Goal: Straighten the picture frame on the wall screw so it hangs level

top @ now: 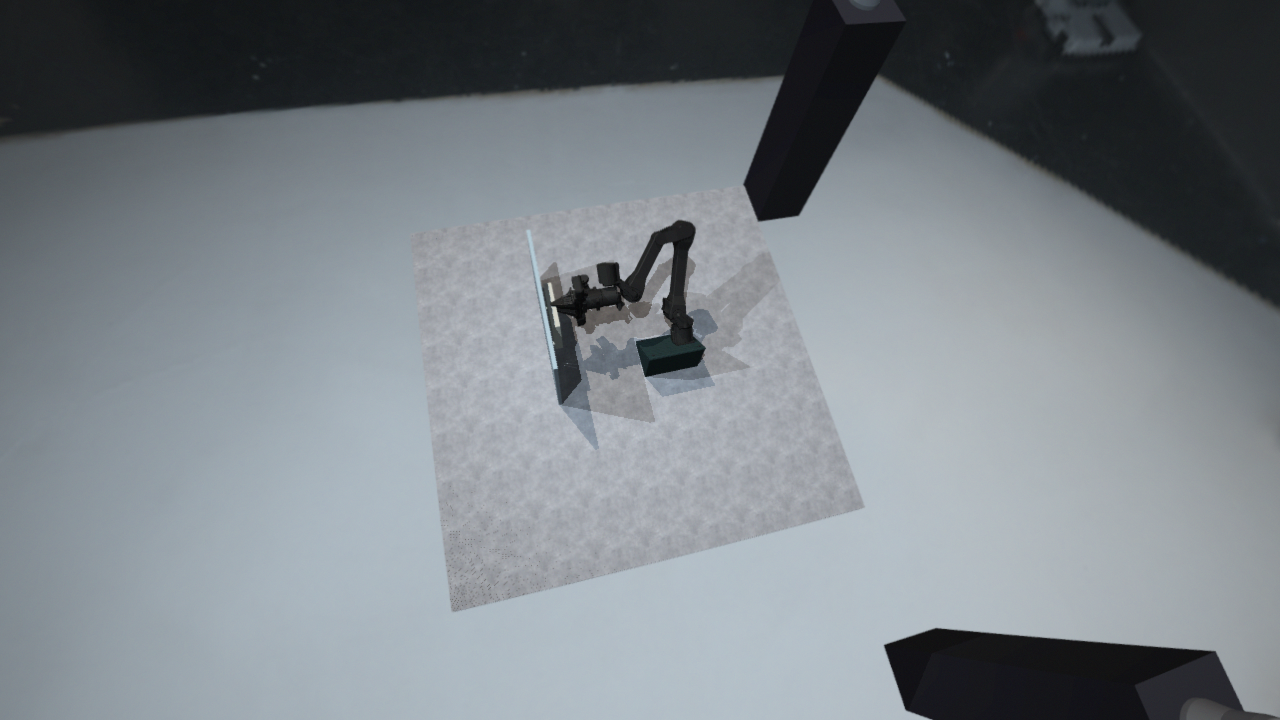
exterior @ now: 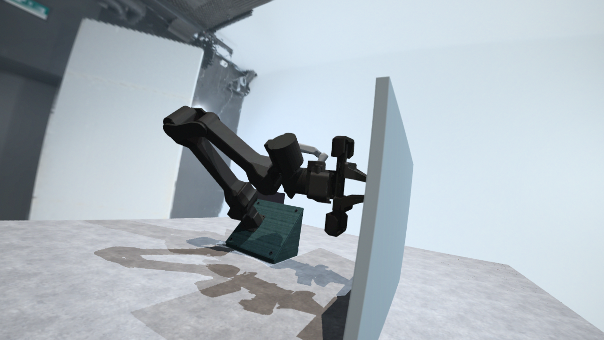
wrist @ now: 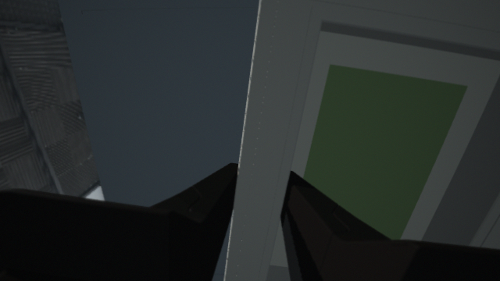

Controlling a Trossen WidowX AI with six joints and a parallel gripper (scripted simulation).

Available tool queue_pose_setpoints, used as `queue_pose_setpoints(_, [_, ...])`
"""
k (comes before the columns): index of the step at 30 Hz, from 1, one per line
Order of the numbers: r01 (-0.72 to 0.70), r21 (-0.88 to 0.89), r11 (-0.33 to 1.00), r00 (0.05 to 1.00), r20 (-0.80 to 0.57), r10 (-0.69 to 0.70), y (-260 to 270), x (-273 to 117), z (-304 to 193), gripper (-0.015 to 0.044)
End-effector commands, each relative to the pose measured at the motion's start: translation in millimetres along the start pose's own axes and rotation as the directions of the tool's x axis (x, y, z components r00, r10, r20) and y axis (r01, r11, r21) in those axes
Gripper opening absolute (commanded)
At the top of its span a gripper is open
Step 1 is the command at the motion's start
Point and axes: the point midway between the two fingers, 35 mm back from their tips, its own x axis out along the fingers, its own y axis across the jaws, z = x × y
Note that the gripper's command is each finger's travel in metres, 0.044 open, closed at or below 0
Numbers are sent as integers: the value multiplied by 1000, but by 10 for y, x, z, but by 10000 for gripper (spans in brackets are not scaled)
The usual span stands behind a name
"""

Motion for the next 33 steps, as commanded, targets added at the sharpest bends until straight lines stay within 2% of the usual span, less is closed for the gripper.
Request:
queue_pose_setpoints(1, [1, -23, 1000, 1000, 3, -1, 1, 0, 3, 0])
queue_pose_setpoints(24, [1, -143, 990, 1000, 4, -1, 9, 0, -2, 0])
queue_pose_setpoints(33, [0, -125, 992, 1000, 1, 0, 7, -1, -5, 236])
